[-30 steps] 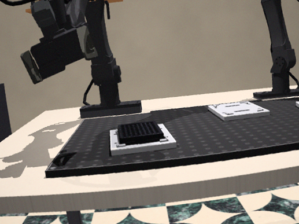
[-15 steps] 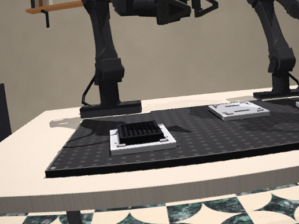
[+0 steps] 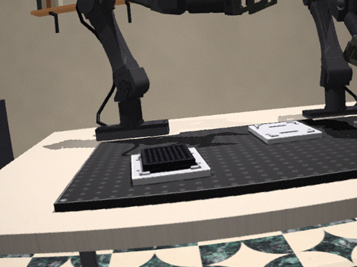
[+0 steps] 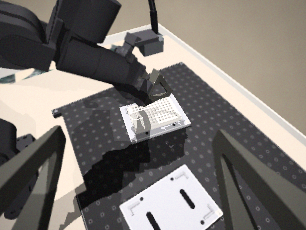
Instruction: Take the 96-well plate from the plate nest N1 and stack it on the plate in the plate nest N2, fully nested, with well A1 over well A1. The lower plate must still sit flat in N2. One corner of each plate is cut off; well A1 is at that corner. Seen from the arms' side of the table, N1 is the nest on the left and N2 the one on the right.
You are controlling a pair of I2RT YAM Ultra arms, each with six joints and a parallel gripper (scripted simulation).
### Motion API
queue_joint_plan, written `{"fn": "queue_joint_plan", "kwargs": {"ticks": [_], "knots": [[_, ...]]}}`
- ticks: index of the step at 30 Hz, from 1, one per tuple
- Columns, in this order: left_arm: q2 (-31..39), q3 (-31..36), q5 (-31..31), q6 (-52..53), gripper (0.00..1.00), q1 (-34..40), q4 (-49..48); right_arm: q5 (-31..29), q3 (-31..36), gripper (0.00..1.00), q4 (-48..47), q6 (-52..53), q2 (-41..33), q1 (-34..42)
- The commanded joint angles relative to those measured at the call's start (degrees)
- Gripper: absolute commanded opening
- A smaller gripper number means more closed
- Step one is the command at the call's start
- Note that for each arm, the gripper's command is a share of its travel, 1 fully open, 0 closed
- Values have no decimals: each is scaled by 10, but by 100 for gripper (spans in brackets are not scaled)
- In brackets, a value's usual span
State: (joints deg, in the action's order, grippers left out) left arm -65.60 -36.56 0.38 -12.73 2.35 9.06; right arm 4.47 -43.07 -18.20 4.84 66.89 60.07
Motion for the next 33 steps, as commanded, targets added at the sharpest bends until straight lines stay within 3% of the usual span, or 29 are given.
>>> {"fn": "queue_joint_plan", "kwargs": {"ticks": [1, 15, 22, 28, 33], "knots": [[-9, -20, 16, -9, 100, 5, 16, -25, 8, 100, 20, -6, -19, 13], [-10, -20, 10, -12, 100, 5, 20, -22, 7, 100, 21, -5, -20, 14], [-29, -50, -17, 36, 100, -8, 100, -22, 2, 100, 14, -1, -15, 12], [-137, -185, -51, 108, 100, -23, 261, -22, 2, 100, 14, -1, -15, 12], [-234, -298, -41, 144, 100, -23, 374, -22, 2, 100, 14, -1, -15, 12]]}}
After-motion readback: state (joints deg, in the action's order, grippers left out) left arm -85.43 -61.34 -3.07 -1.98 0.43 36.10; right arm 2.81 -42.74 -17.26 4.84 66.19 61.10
